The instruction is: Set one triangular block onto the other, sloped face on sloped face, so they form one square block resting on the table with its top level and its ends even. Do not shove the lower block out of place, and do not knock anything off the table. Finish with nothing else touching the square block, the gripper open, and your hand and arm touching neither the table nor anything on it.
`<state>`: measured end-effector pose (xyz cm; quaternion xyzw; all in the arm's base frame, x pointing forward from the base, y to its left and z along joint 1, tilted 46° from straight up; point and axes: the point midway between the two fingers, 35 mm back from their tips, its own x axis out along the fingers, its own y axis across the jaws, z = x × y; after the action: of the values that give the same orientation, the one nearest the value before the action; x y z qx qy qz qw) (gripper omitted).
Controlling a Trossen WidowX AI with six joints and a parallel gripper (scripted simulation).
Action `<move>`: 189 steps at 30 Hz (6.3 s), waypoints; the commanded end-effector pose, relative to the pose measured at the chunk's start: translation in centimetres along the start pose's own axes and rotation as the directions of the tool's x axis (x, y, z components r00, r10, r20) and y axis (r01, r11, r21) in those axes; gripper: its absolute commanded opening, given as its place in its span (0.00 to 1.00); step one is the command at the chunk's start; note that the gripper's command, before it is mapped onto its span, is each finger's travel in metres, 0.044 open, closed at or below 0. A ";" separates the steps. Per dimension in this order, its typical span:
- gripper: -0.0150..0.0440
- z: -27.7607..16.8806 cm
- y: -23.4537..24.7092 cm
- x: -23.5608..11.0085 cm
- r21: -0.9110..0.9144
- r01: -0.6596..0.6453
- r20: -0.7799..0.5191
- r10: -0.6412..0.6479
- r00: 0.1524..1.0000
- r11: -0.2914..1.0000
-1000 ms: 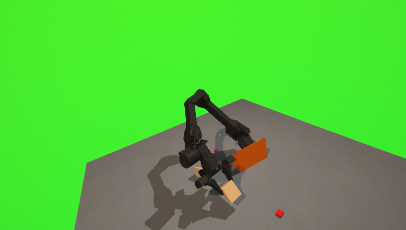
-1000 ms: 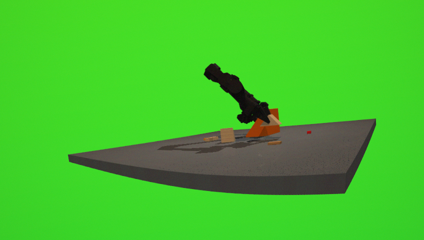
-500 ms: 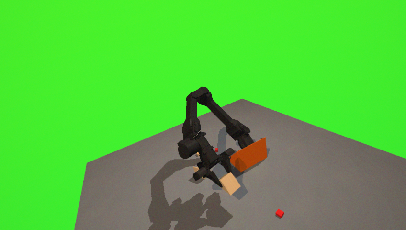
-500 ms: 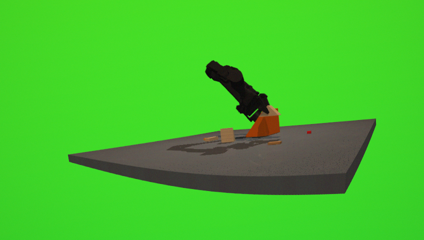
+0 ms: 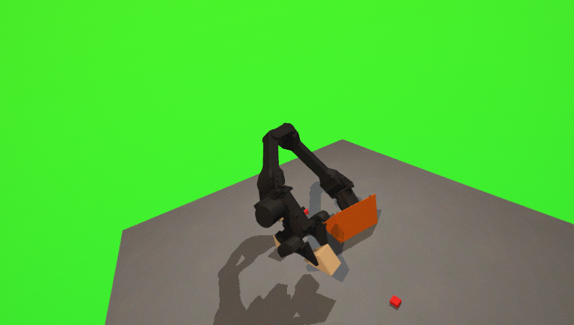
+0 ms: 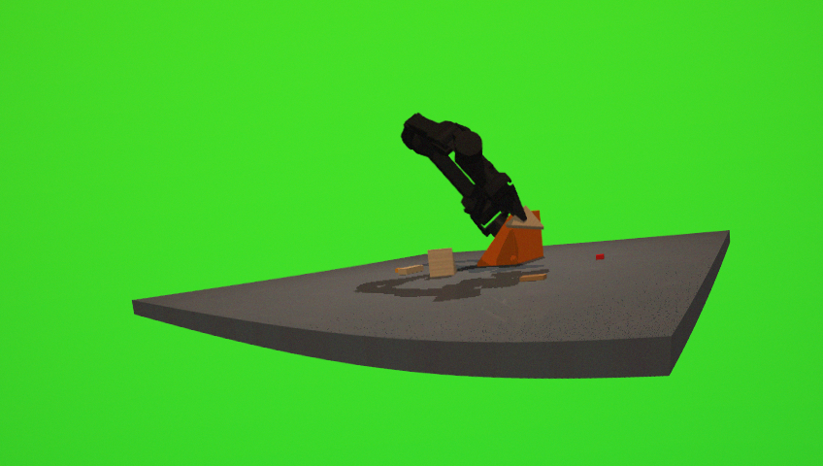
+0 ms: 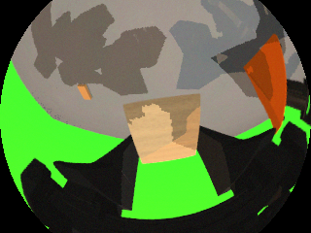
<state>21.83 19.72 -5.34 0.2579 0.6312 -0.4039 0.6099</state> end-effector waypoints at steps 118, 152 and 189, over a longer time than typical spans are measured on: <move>0.25 10.0 -12.4 -17.7 -0.807 0.579 0.585 -0.021 0.811 -0.119; 0.25 16.1 -9.6 -9.3 -0.806 0.590 0.591 -0.145 0.794 -0.049; 0.25 16.6 -9.4 -8.7 -0.801 0.597 0.597 -0.148 0.788 -0.053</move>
<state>24.38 2.63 6.40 -0.4774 0.6623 -0.0589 0.5745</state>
